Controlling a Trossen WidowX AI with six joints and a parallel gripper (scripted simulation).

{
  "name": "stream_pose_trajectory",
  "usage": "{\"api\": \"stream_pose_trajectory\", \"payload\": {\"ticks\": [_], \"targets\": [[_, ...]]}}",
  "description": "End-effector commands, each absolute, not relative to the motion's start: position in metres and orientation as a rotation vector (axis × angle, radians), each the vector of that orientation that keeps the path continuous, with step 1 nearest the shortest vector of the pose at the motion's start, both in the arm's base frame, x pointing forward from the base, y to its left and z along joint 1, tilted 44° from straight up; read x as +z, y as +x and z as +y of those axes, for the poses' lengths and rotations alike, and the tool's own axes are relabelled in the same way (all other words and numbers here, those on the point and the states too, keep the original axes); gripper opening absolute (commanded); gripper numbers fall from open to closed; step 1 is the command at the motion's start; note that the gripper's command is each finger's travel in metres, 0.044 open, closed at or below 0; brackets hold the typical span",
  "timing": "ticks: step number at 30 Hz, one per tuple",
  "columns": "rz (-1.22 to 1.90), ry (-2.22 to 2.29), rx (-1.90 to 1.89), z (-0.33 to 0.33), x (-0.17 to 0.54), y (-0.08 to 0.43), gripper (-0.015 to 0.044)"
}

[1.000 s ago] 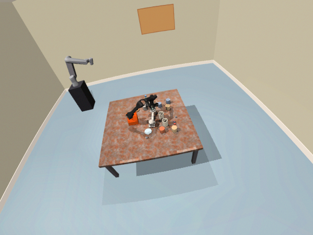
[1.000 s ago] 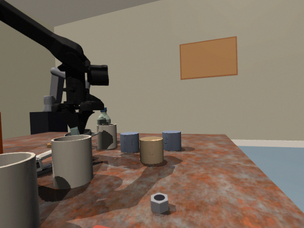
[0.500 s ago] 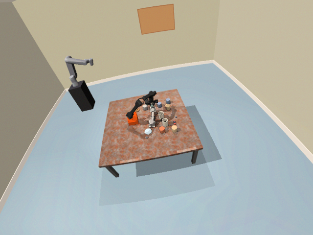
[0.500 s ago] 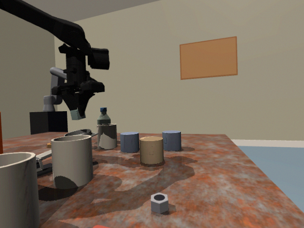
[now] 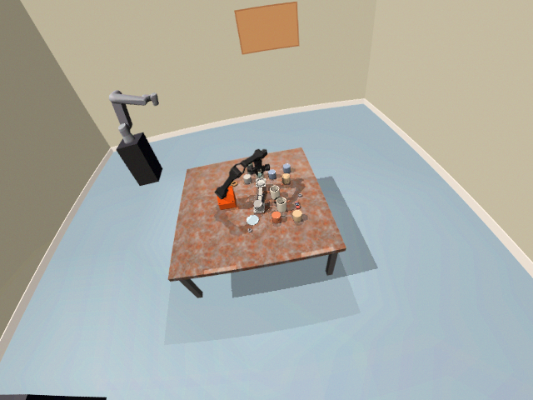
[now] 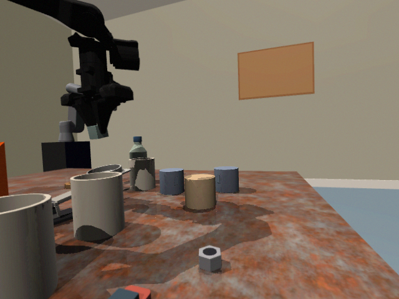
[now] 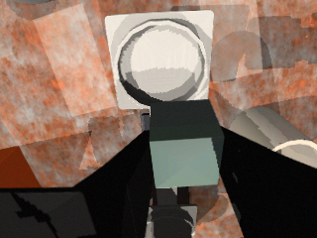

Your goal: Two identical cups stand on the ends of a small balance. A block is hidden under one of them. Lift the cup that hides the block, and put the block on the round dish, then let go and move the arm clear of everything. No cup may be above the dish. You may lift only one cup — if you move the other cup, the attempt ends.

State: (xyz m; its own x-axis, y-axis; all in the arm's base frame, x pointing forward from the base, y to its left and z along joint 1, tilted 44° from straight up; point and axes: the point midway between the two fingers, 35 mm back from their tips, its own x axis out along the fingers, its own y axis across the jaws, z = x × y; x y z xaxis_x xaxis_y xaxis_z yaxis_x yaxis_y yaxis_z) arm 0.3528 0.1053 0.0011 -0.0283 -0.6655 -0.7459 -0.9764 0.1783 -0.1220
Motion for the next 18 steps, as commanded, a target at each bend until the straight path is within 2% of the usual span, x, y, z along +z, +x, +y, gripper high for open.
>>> {"api": "stream_pose_trajectory", "payload": {"ticks": [1, 18], "targets": [[1.75, -1.527, 0.585, 0.076, 0.022, 0.359, 0.0], [1.658, -1.5, 0.613, -0.03, 0.086, 0.35, 0.0]]}}
